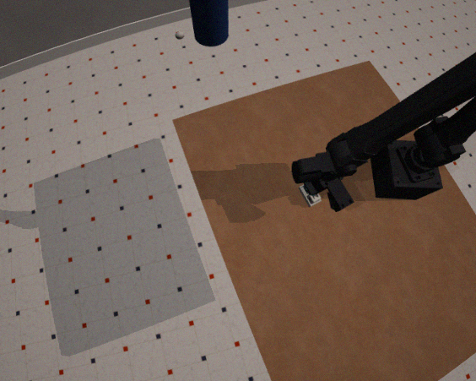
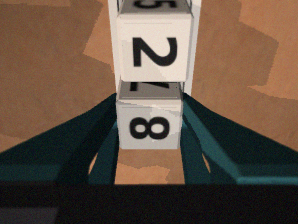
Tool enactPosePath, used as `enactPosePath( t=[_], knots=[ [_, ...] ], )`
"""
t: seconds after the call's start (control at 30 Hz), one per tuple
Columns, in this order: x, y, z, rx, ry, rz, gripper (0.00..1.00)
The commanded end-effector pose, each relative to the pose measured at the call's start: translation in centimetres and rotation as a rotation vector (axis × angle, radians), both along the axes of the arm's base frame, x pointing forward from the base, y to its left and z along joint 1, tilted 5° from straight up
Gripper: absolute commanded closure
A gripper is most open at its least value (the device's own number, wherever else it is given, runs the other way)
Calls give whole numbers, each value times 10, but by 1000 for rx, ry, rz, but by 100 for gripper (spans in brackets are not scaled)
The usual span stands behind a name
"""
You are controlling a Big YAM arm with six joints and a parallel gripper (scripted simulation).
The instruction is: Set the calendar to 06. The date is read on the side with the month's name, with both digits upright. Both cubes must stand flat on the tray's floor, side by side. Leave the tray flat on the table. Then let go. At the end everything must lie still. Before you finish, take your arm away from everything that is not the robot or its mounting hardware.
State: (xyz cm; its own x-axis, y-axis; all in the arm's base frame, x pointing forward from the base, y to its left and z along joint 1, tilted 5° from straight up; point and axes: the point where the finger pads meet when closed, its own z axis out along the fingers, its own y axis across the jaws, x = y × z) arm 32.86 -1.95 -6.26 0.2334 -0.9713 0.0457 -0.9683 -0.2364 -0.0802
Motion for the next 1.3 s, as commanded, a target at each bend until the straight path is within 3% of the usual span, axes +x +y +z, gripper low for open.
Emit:
enactPosePath(
  t=[0.0,1.27],
  knots=[
    [23,-5,2,1,-37,3,74],
    [23,-5,-5,1,-35,1,74]
  ],
)
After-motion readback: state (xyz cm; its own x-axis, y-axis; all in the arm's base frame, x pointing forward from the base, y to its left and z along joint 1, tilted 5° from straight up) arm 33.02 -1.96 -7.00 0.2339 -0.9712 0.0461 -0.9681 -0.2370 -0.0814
